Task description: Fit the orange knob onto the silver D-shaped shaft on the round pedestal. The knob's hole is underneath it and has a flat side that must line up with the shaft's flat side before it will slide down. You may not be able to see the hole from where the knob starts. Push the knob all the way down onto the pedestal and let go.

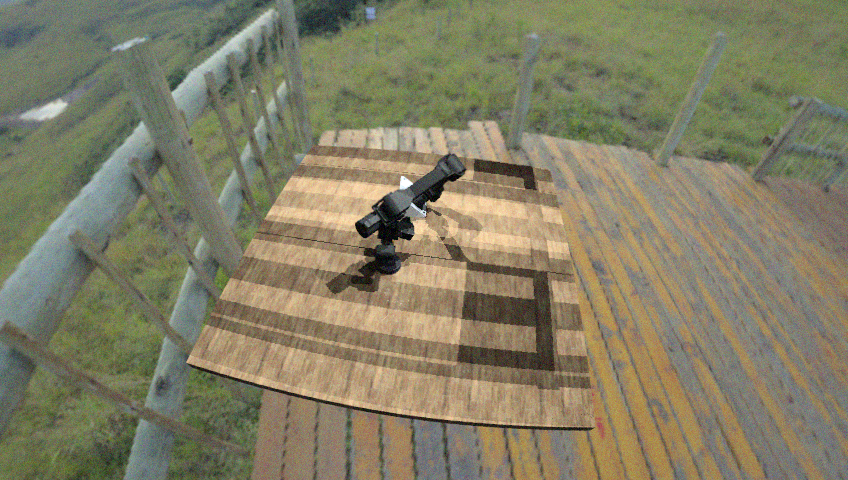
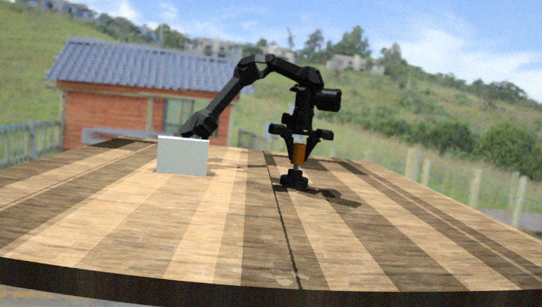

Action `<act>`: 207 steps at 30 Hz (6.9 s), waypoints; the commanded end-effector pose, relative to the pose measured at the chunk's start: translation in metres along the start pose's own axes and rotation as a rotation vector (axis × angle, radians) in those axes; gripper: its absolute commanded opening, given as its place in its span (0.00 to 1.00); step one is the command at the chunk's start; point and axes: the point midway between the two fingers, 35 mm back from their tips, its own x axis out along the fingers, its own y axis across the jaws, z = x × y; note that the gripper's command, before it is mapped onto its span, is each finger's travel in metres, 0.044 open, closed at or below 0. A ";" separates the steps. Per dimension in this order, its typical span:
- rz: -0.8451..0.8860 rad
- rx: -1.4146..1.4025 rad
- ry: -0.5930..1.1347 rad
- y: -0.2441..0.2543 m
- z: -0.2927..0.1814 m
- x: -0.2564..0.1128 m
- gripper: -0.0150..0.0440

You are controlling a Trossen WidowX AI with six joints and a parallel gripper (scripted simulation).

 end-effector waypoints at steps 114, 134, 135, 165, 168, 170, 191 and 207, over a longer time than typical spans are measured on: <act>-0.002 -0.211 0.000 0.000 0.000 0.002 0.25; -0.002 -0.410 0.001 0.004 -0.001 -0.002 0.25; -0.002 -0.421 0.001 0.003 -0.001 -0.002 0.25; -0.002 -0.422 0.000 0.001 0.001 0.007 0.25; -0.002 -0.424 0.000 0.002 0.001 0.010 0.25; -0.002 -0.424 0.000 0.002 0.001 0.012 0.25; 0.001 -0.431 0.003 0.002 0.001 0.019 0.34; 0.001 -0.431 0.003 0.002 0.001 0.019 1.00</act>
